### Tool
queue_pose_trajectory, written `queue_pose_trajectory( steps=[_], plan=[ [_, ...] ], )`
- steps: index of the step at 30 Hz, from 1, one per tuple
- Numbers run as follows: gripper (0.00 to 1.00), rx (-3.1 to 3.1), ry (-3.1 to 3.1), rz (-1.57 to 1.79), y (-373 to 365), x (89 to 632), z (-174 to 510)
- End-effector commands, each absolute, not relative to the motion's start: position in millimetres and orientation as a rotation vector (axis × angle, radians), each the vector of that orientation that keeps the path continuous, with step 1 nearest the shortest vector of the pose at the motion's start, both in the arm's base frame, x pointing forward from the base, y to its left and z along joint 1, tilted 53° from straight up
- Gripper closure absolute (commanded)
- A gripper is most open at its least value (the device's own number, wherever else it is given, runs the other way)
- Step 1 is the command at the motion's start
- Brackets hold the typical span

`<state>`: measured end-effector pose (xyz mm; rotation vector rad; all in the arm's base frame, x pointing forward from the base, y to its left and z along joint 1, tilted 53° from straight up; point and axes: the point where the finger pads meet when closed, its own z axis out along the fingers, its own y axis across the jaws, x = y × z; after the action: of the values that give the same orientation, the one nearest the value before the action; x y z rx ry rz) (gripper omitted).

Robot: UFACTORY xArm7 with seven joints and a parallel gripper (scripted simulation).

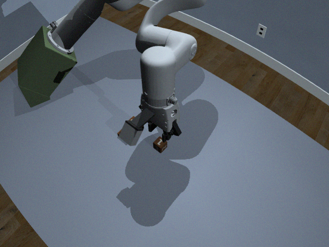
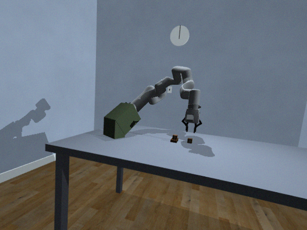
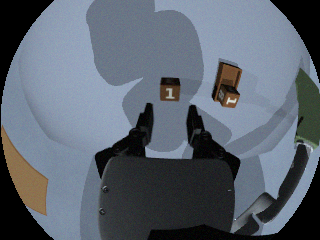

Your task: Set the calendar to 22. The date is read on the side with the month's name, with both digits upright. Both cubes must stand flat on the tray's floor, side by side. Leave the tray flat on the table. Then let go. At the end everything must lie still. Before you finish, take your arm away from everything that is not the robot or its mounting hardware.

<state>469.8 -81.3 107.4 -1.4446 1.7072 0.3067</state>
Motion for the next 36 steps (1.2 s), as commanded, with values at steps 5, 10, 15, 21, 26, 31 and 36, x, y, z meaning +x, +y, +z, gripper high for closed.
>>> queue_pose_trajectory(
  steps=[5,10,15,21,26,31,36],
  plan=[
    [0.51,-1.443,1.709,0.302,-76,475,102],
    [0.51,-1.443,1.709,0.302,-71,479,97],
    [0.51,-1.443,1.709,0.302,-68,481,94],
    [0.51,-1.443,1.709,0.302,-63,484,89],
    [0.51,-1.443,1.709,0.302,-59,486,86],
    [0.51,-1.443,1.709,0.302,-58,487,85],
    [0.51,-1.443,1.709,0.302,-57,488,84]
  ],
)
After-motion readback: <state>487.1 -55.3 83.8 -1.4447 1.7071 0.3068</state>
